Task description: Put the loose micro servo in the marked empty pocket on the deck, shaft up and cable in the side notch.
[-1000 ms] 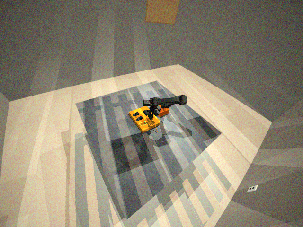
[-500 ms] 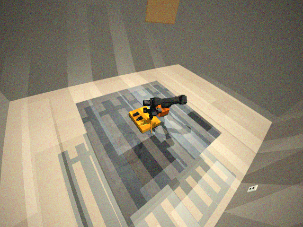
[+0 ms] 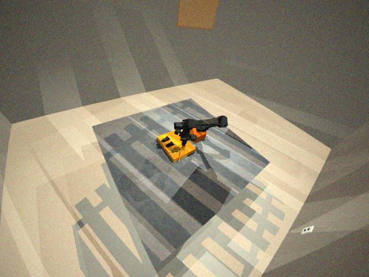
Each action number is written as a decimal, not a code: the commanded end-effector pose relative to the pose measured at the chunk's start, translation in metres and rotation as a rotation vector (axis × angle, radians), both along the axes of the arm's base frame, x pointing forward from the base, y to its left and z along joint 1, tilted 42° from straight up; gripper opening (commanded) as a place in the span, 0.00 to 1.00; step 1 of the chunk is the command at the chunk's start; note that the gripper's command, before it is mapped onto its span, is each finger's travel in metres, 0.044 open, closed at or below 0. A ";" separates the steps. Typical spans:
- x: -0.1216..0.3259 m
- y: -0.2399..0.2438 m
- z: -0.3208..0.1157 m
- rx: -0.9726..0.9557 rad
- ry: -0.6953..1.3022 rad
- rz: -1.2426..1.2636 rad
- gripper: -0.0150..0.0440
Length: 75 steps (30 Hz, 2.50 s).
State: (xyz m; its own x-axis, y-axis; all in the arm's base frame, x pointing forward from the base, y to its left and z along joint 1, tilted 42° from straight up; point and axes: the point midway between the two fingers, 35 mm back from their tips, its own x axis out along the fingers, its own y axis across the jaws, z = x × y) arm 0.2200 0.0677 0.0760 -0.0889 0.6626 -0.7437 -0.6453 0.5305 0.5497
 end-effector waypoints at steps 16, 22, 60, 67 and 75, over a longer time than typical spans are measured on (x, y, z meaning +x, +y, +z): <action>0.001 0.000 0.001 -0.047 0.370 -0.420 0.25; 0.005 0.001 0.001 -0.047 0.369 -0.420 0.25; 0.108 0.024 0.000 -0.044 0.363 -0.420 0.25; 0.107 0.031 -0.007 -0.044 0.363 -0.420 0.25; 0.107 0.032 -0.008 -0.043 0.363 -0.420 0.25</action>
